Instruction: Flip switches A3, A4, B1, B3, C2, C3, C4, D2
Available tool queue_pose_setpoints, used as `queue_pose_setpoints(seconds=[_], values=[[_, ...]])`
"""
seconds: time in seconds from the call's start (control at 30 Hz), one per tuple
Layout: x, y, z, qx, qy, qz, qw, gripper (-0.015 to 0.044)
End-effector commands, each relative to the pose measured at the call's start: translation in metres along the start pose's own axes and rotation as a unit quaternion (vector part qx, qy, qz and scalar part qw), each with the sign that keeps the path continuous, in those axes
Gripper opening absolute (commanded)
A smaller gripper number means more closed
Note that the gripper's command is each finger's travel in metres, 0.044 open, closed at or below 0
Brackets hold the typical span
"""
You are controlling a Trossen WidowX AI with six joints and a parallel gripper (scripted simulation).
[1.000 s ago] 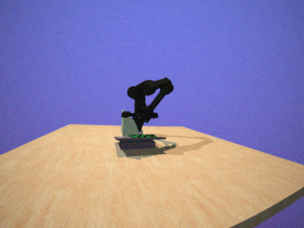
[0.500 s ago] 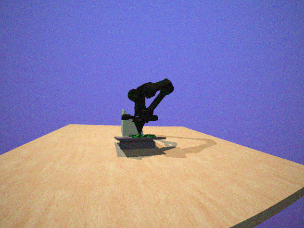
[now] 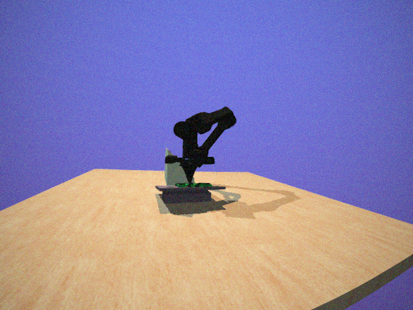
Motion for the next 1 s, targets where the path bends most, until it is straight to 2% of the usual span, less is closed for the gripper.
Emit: queue_pose_setpoints(seconds=[0.0,0.97], values=[[0.0006,-0.0008,0.0000,-0.002,-0.003,0.000,1.000,0.0000],[0.0005,-0.0040,0.0000,-0.002,-0.003,0.000,1.000,0.0000]])
Point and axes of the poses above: the point midway between the two fingers, 35 mm back from their tips, its own y axis back along the fingers, its own z axis across the jaws, x = y × z, the point moved 6 cm from there along y, back along the fingers, and after that the axes turned 15 degrees about -y, right-handed, at the moved point
